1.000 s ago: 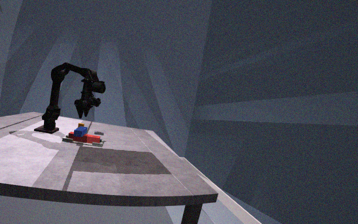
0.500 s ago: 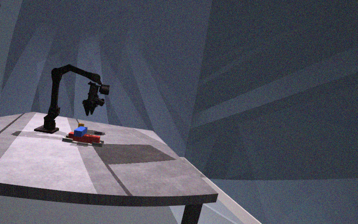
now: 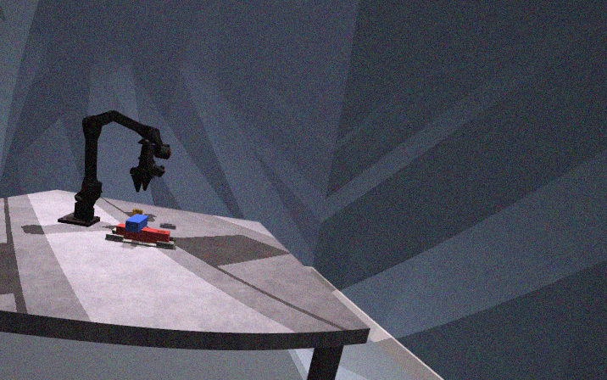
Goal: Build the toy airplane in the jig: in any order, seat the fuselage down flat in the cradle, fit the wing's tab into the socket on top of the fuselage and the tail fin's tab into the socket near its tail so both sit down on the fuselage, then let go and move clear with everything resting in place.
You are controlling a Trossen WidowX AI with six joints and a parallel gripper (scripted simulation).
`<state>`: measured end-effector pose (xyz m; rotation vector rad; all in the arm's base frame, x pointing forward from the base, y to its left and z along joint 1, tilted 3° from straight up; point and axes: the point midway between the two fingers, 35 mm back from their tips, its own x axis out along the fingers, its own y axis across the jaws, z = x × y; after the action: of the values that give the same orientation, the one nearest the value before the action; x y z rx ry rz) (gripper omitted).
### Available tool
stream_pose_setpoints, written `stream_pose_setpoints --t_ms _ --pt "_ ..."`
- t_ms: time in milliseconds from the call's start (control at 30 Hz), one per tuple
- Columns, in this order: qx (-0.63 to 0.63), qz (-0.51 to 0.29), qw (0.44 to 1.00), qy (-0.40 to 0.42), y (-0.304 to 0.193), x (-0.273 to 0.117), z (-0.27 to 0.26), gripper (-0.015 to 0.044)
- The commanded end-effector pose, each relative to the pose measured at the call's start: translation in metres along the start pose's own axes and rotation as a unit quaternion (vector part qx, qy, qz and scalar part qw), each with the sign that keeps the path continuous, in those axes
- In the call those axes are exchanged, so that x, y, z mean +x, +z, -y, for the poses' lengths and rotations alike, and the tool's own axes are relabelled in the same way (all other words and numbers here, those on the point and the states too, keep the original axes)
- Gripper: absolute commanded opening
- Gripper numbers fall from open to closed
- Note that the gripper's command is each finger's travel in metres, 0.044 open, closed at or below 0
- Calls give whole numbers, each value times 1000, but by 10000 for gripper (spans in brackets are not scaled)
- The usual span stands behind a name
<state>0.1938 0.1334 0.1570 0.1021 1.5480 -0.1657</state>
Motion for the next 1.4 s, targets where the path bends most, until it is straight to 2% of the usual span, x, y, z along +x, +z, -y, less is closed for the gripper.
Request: stream_pose_setpoints --t_ms 0,100,333,1367 --pt "6 -1 1000 1 -2 23 -1 440" --pt "6 -1 1000 1 -3 49 0 440" --pt "6 -1 1000 1 -3 65 0 440" --pt "6 -1 1000 1 -2 111 0 440"
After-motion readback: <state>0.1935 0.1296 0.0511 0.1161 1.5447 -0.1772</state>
